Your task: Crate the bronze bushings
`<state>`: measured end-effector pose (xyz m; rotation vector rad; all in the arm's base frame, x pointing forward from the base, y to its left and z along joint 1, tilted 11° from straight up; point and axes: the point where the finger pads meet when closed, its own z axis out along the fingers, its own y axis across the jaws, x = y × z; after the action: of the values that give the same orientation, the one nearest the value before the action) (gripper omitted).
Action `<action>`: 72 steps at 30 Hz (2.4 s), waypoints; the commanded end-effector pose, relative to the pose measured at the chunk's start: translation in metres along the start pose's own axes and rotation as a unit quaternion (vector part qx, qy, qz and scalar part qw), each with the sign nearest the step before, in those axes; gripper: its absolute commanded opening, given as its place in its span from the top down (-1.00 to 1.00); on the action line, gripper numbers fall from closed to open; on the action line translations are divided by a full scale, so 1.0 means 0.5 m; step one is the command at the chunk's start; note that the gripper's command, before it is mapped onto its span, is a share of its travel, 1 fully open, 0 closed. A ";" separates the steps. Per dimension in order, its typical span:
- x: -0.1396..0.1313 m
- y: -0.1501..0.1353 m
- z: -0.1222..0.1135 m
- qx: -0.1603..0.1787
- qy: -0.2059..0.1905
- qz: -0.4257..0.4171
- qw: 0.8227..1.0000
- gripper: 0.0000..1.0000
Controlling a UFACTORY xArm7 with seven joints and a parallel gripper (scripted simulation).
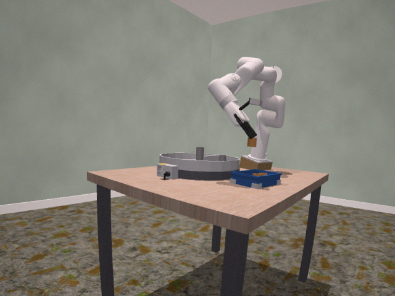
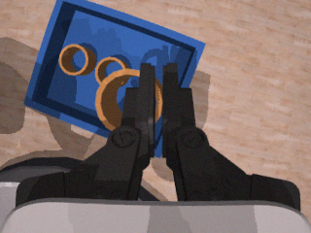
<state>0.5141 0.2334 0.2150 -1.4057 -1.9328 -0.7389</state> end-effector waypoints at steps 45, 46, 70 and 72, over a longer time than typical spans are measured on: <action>-0.135 0.005 0.164 -0.002 0.000 -0.002 1.000 1.00; -0.135 0.005 0.164 -0.002 0.000 -0.002 1.000 1.00; -0.143 0.005 0.173 -0.002 0.000 -0.002 1.000 1.00; -0.146 0.006 0.177 -0.002 0.000 -0.002 1.000 1.00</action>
<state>0.5179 0.2556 0.1038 -1.4051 -1.9333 -0.7391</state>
